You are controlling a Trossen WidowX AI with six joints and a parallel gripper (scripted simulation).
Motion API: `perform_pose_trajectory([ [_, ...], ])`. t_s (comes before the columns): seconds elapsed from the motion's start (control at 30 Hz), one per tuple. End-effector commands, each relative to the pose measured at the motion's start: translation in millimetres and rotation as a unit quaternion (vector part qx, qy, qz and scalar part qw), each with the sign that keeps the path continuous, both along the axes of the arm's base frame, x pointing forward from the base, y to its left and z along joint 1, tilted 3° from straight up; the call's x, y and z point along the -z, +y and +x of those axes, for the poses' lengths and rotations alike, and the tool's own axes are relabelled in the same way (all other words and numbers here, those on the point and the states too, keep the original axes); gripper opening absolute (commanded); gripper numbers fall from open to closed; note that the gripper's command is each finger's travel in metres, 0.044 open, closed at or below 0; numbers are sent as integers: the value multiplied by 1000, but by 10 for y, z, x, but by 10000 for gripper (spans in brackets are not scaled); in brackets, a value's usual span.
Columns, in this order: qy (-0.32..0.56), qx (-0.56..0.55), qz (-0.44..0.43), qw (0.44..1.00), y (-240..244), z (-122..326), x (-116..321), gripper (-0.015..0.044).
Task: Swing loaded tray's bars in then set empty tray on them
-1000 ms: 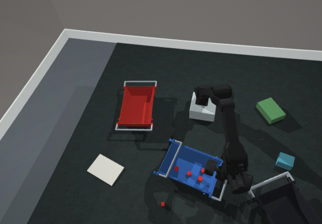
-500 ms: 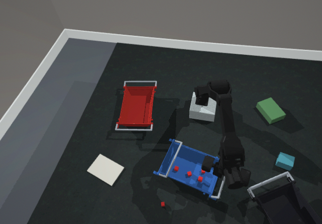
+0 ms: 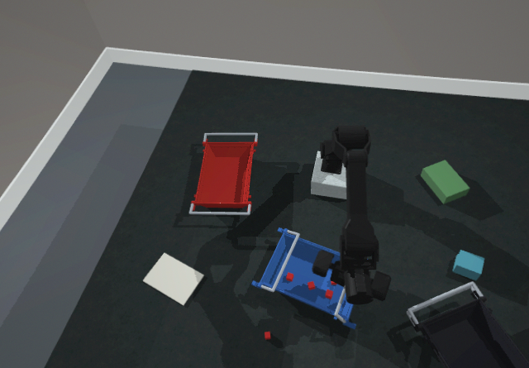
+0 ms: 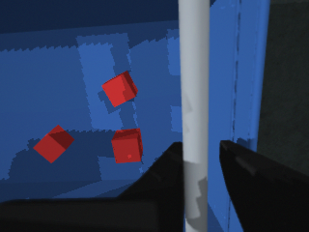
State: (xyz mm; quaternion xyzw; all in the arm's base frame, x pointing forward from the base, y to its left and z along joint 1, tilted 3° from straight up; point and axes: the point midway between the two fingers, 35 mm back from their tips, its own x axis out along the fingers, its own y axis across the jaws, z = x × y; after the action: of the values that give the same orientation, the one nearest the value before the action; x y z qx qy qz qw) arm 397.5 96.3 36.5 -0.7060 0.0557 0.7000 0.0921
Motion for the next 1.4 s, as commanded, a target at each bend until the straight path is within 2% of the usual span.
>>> perform_pose_trajectory([
  [0.0,2,-3,-2,1000,-102,-37,111,84],
  [0.13,2,-3,-2,1000,-109,-34,66,84],
  [0.4,2,-3,-2,1000,-83,-20,-331,84],
  [1.17,-3,-1,-4,1000,-96,-6,-282,84],
  [1.27,-3,-1,-4,1000,-96,-6,-282,5],
  [1.37,-3,-1,-4,1000,-96,-6,-282,0],
])
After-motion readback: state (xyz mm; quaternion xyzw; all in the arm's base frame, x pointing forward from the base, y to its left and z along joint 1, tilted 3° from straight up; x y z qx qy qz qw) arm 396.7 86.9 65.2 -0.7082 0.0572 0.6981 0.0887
